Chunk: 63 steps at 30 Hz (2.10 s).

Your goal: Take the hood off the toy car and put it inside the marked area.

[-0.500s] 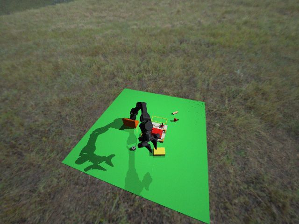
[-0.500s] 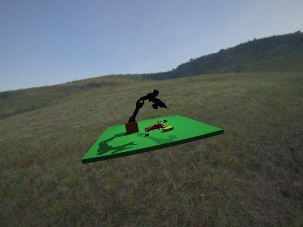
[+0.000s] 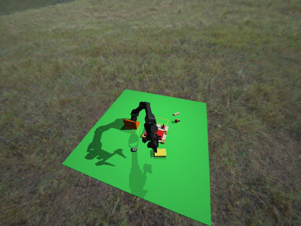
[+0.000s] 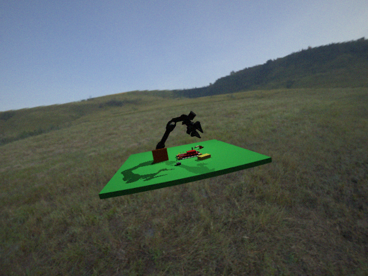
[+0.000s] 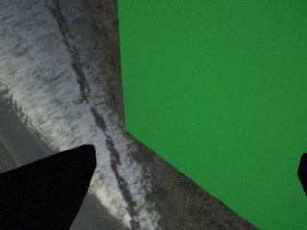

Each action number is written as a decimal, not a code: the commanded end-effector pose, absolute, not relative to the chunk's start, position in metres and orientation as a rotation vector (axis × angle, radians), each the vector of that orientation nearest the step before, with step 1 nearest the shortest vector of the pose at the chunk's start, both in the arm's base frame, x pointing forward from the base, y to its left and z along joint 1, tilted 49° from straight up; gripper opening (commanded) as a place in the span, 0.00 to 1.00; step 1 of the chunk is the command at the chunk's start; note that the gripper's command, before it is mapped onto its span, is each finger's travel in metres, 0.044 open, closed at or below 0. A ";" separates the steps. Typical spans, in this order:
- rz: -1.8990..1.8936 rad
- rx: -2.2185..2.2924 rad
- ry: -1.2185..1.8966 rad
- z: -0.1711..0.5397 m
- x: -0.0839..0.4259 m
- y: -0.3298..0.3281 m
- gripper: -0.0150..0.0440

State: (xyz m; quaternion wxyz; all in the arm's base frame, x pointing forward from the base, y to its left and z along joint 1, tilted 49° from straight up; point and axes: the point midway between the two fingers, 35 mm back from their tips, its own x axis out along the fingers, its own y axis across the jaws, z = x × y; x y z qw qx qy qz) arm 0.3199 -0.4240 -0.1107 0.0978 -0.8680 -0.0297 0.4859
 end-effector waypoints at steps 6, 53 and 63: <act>1.543 -2.985 -1.133 -0.082 0.333 -0.348 1.00; -1.482 -2.038 -3.831 0.002 0.305 -0.160 1.00; -1.482 -2.038 -3.831 0.002 0.306 -0.159 1.00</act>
